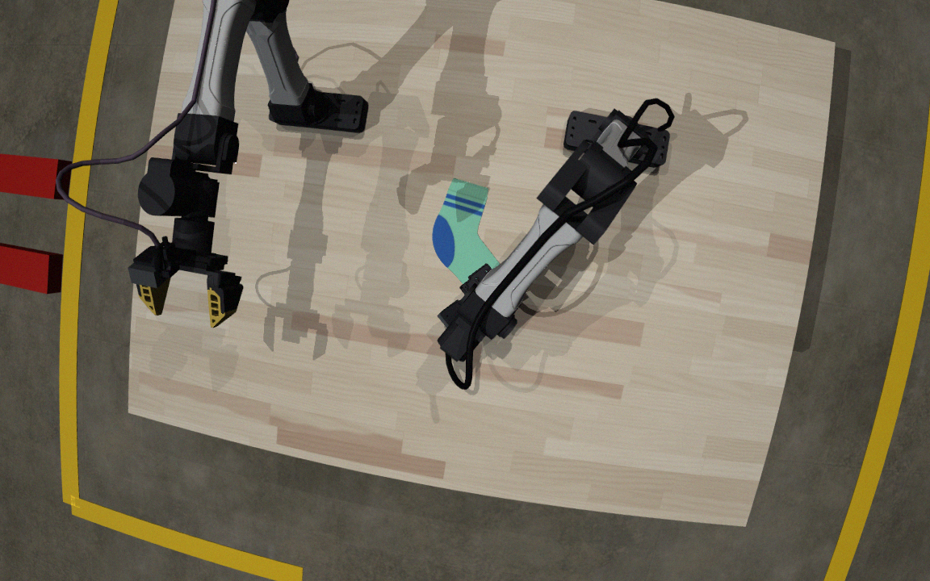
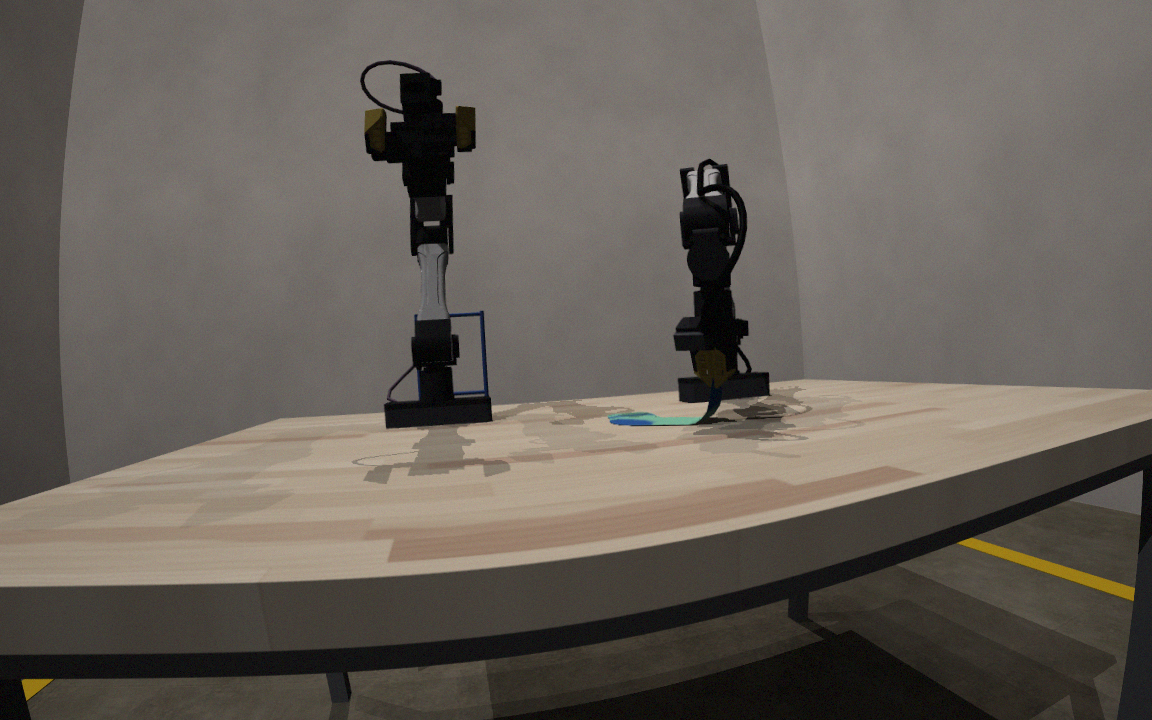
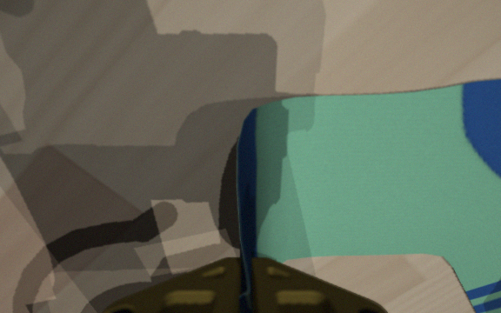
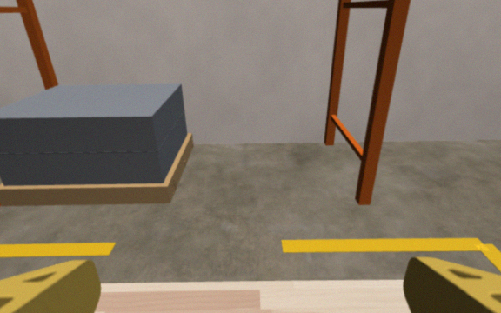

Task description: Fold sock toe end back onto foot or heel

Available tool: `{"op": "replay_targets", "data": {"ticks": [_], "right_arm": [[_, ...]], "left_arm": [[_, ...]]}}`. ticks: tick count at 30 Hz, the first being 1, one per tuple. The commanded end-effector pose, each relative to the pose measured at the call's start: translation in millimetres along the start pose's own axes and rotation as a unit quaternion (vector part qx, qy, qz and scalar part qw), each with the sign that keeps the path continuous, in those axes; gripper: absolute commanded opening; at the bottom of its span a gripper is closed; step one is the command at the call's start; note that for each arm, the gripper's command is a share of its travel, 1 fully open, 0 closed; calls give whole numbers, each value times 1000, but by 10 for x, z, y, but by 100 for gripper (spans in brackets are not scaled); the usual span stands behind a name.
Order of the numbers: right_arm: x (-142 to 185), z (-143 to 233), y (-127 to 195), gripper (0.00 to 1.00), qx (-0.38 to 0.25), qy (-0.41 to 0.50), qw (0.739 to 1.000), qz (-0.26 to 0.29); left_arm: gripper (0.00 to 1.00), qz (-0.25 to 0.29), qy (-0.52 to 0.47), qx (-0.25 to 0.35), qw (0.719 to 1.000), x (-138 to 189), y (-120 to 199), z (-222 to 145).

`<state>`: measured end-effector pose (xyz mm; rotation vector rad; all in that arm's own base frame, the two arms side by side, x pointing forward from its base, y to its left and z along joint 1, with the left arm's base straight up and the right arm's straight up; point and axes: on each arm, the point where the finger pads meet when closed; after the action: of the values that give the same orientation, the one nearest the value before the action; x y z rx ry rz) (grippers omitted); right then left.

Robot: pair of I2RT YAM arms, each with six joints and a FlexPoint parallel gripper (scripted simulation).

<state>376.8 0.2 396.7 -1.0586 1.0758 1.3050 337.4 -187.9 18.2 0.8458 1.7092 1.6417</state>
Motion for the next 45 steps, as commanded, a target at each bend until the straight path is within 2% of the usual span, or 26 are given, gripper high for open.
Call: {"op": "replay_targets", "data": {"ticks": [1,5,14,15,21,22,25,29,30,36,37,41,43,44,45], "right_arm": [[-53,8,15,100,-1,1,1000,-7],[-53,8,15,100,-1,1,1000,-7],[-53,8,15,100,-1,1,1000,-7],[-53,8,15,100,-1,1,1000,-7],[-53,8,15,100,-1,1,1000,-7],[-53,8,15,100,-1,1,1000,-7],[-53,8,15,100,-1,1,1000,-7],[-53,8,15,100,-1,1,1000,-7],[-53,8,15,100,-1,1,1000,-7],[-53,8,15,100,-1,1,1000,-7],[-53,8,15,100,-1,1,1000,-7],[-53,8,15,100,-1,1,1000,-7],[-53,8,15,100,-1,1,1000,-7],[-53,8,15,100,-1,1,1000,-7],[-53,8,15,100,-1,1,1000,-7]], "left_arm": [[5,-28,-5,-22,999,-117,283,-44],[5,-11,3,-17,1000,-5,163,-17],[5,-24,-2,-23,999,-94,207,-14],[5,-23,10,-57,998,-89,227,-53],[5,-14,11,-102,995,-109,256,-241],[5,-8,-5,-73,997,-104,246,-262],[5,-31,-6,-83,996,-174,337,-142],[5,-27,0,-82,996,-168,301,-136],[5,-9,-2,-75,997,-97,180,-173],[5,-16,-1,-76,997,-104,240,-184],[5,-14,14,-113,993,-99,252,-223],[5,6,14,-143,990,-113,144,-359],[5,34,12,-155,987,-78,35,-423],[5,18,-4,-128,992,-137,98,-435],[5,18,-4,-128,992,-137,98,-435]]}}
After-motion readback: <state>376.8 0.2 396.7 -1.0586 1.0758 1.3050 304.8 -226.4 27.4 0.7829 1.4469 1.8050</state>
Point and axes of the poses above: on each arm, the point where the finger pads meet when closed, its own y axis back along the fingers, its own z axis across the jaws, x = y × z, and after that the axes turned 11 degrees about -y, right-handed
